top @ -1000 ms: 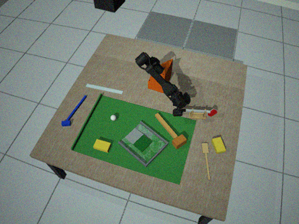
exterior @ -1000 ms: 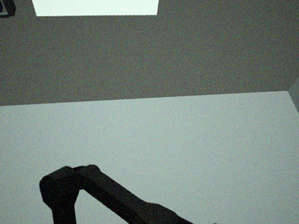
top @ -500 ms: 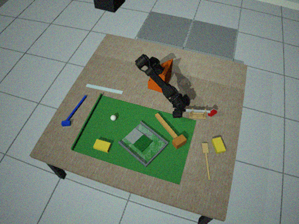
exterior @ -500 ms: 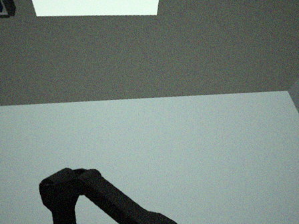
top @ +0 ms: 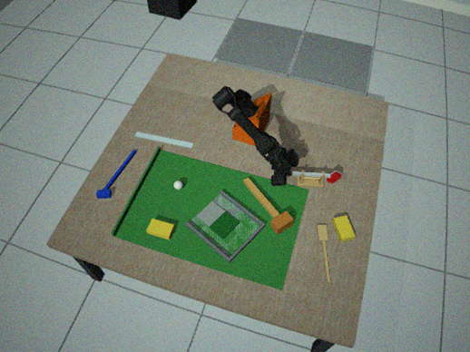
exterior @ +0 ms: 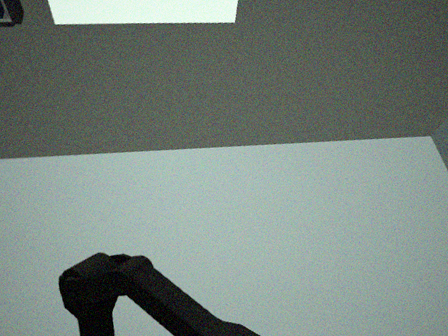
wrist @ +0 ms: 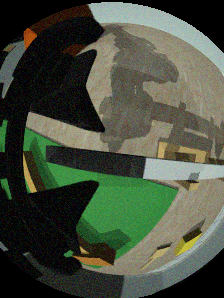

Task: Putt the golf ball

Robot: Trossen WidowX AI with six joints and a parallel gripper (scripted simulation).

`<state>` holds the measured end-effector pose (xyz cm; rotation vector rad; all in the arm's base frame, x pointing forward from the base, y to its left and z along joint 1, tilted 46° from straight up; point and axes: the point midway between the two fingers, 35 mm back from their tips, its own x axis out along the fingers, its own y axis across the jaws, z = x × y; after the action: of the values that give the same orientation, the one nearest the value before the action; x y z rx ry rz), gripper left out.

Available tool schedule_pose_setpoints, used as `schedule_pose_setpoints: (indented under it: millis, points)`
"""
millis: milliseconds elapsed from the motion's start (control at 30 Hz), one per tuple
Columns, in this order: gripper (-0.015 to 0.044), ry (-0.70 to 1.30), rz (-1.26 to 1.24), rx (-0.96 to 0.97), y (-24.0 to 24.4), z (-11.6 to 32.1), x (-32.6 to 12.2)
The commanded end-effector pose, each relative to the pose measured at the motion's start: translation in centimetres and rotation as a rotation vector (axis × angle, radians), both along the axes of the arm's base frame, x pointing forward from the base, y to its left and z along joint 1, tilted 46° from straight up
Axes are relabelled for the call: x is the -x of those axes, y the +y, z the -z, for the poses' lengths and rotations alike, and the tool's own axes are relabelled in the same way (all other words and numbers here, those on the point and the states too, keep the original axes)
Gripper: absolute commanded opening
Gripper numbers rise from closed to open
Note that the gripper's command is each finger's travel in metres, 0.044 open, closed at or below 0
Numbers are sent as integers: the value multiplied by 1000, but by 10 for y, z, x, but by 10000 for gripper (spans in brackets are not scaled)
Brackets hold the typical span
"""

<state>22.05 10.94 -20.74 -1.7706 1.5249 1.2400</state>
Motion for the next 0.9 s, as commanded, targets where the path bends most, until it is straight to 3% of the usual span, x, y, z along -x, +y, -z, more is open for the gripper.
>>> schedule_pose_setpoints:
  millis: [0,167,267,500,867]
  points:
    - [151,-1,0,-1,0,0,0]
    - [20,-1,0,-1,0,0,0]
    - [0,-1,0,-1,0,0,0]
    - [0,-1,0,-2,11,-9,-1]
    - [0,2,0,-5,71,-70,5]
